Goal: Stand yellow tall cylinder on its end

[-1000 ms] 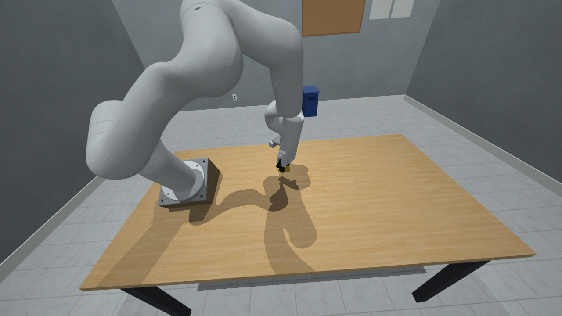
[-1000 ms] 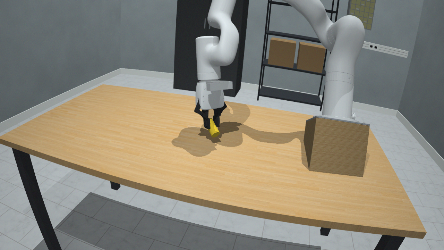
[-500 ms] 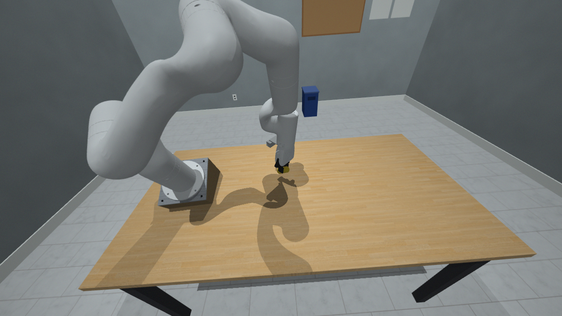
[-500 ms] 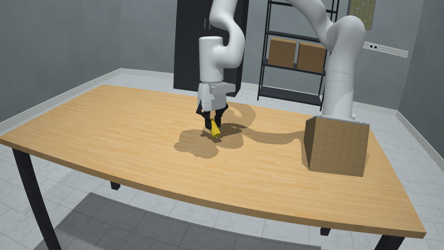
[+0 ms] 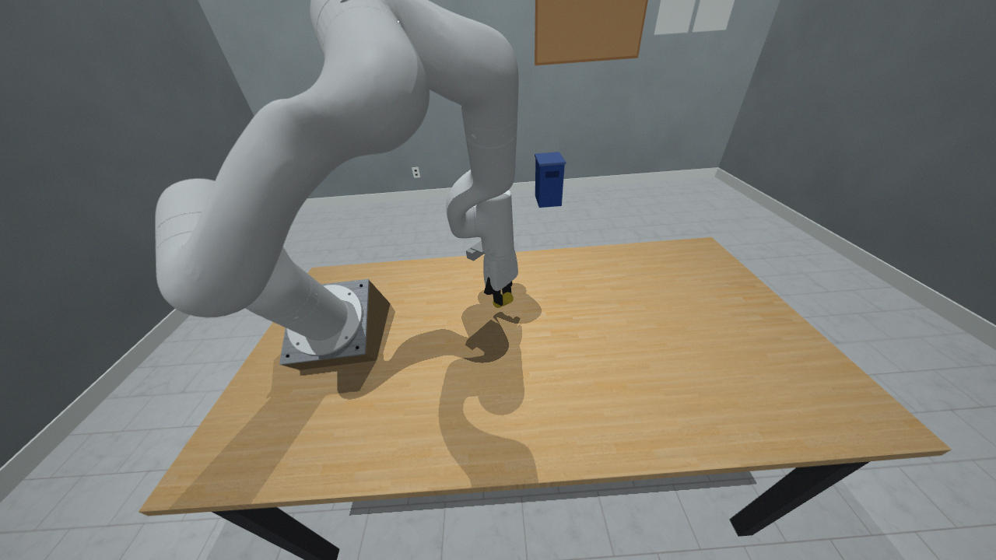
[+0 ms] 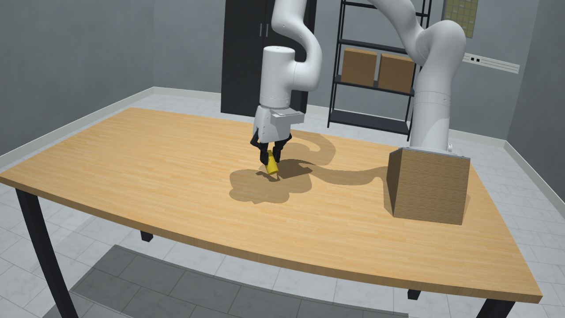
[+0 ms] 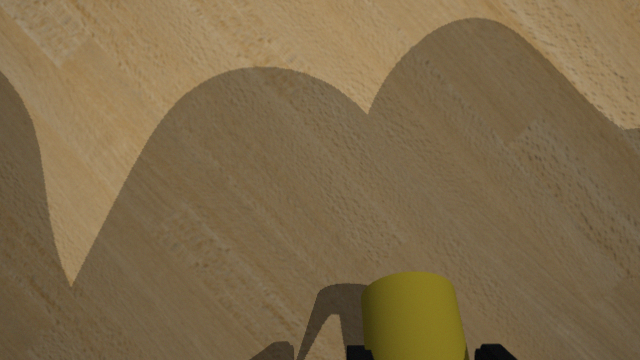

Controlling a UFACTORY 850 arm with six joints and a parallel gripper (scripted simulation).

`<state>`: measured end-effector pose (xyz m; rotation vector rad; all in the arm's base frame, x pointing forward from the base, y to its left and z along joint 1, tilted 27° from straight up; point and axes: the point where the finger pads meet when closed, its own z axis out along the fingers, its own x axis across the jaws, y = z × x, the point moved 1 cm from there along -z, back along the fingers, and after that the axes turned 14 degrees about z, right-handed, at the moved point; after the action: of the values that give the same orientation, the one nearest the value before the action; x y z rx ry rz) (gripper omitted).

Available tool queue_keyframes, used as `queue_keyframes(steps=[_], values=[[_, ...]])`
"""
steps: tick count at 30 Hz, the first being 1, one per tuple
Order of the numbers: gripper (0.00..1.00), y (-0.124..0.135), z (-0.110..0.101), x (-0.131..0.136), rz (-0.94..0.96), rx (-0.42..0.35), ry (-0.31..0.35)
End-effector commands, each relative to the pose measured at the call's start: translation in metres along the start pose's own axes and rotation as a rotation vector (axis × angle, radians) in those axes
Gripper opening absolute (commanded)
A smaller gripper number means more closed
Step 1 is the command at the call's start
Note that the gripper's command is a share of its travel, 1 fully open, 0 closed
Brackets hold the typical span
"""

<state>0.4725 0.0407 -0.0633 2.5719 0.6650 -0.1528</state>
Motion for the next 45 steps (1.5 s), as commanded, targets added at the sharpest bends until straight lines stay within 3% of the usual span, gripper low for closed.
queue_keyframes(steps=[1,11,21,34,38,40,43,45], values=[[0.34,-0.001,-0.001,0.001,0.002,-0.007,0.007],[0.34,-0.001,0.0,-0.001,0.002,-0.03,0.006],[0.34,-0.006,0.0,-0.001,0.003,-0.254,0.066],[0.34,-0.009,0.001,-0.002,0.003,-0.27,0.071],[0.34,-0.011,0.003,-0.004,0.004,-0.392,0.09],[0.34,-0.011,0.003,-0.004,0.004,-0.392,0.09],[0.34,-0.013,0.003,-0.003,0.004,-0.493,0.124],[0.34,-0.015,0.003,-0.003,0.004,-0.515,0.133]])
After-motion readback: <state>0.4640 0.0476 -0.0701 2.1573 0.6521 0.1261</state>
